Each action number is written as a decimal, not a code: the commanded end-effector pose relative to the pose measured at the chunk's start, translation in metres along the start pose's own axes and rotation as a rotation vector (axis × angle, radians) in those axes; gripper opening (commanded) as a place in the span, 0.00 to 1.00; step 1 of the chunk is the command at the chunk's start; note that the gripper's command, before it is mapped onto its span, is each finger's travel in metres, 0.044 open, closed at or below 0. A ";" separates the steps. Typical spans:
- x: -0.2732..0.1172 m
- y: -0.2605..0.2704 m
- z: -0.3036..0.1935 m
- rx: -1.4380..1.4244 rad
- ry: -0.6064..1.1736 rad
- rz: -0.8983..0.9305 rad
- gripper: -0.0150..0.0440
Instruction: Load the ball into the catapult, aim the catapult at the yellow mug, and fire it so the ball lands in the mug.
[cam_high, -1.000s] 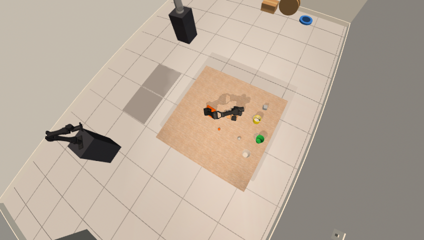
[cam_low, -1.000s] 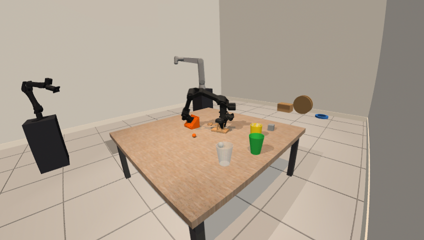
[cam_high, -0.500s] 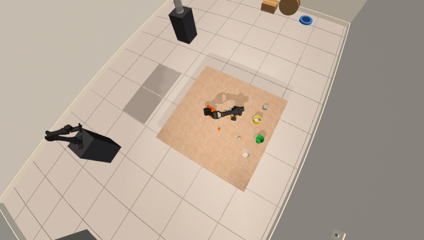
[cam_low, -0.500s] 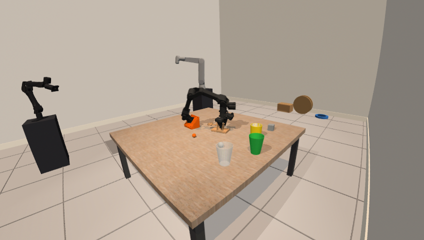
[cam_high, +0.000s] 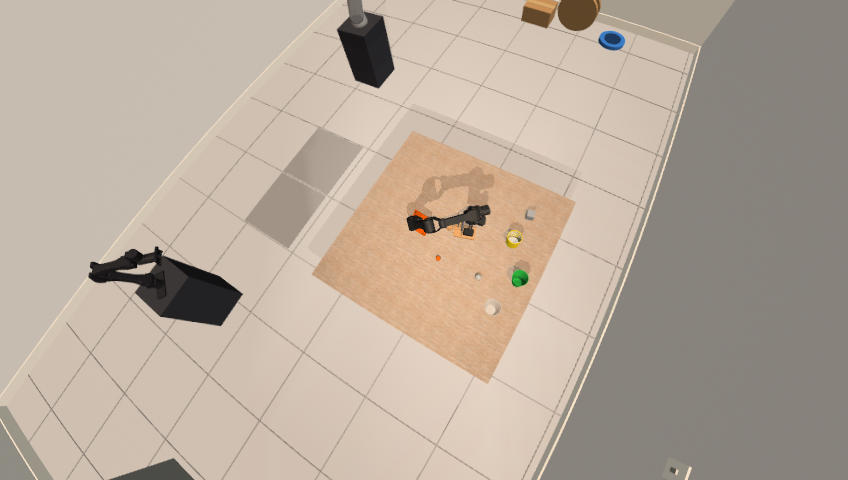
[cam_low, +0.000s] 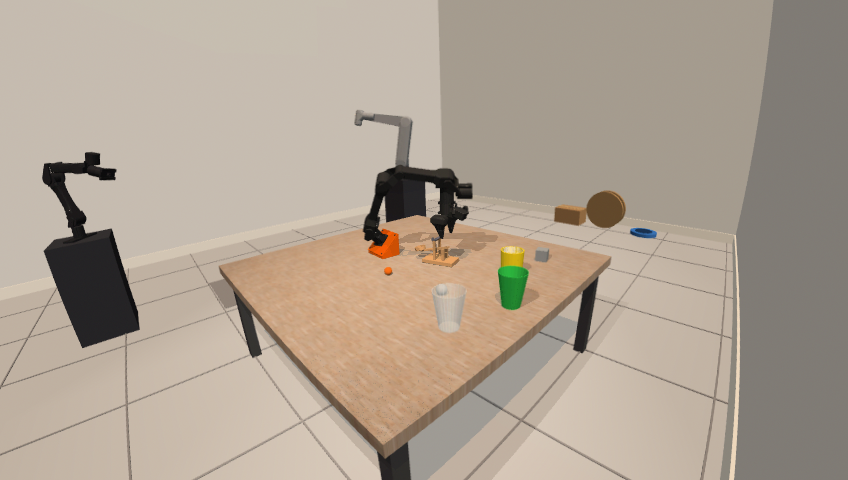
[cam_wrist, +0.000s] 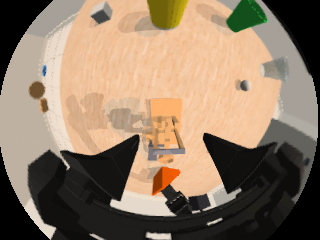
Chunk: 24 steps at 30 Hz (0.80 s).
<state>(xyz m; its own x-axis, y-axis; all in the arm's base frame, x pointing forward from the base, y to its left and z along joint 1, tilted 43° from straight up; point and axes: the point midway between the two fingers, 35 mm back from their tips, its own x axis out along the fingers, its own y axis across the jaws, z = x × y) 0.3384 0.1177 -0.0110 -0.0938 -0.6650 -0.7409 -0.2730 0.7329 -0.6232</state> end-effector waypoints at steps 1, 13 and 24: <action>-0.035 0.005 0.001 -0.005 -0.025 0.007 1.00; 0.000 -0.114 -0.037 0.114 -0.029 0.033 0.76; 0.061 -0.211 -0.152 0.292 -0.012 -0.003 0.76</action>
<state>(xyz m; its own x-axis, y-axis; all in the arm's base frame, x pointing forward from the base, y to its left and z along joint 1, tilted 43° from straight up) 0.2735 -0.0762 0.1081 -0.0777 -0.6529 -0.7534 -0.0181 0.7565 -0.6538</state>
